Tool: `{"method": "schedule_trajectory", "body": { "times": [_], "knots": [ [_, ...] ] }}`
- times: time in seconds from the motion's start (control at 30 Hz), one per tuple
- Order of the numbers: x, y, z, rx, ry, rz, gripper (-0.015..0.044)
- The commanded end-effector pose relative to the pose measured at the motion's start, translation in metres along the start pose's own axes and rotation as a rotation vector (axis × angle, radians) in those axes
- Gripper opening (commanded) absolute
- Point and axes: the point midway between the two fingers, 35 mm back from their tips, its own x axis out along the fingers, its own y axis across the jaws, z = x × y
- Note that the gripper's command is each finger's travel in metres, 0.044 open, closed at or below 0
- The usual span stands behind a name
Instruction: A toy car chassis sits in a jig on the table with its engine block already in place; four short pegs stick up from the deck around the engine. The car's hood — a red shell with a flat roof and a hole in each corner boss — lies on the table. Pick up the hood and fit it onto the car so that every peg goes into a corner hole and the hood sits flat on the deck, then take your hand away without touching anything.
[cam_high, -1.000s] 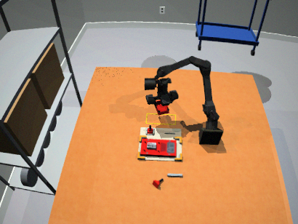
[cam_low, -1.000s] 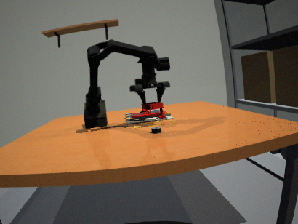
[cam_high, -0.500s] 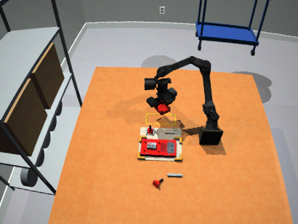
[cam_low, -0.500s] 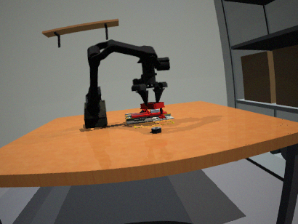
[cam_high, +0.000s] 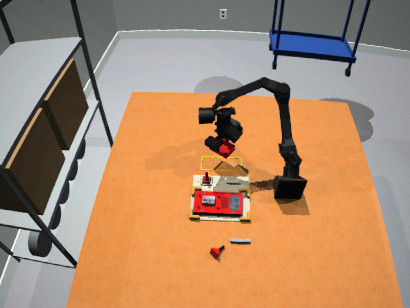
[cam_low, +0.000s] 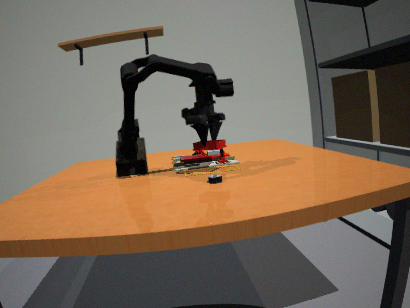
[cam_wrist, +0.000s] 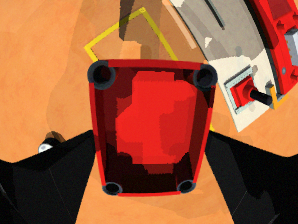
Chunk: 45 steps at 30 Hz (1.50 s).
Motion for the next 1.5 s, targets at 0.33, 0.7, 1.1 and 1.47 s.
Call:
{"method": "schedule_trajectory", "body": {
  "times": [0.33,0.7,1.1,1.47],
  "knots": [
    [-0.001,-0.001,0.001,-0.314,-0.004,-0.002,0.0],
    [-0.001,-0.001,0.001,-0.549,-0.005,-0.002,0.0],
    [0.009,-0.002,0.0,-0.6,-0.009,0.004,0.0],
    [0.076,-0.003,0.0,-0.583,-0.045,0.053,0.0]
  ]
}}
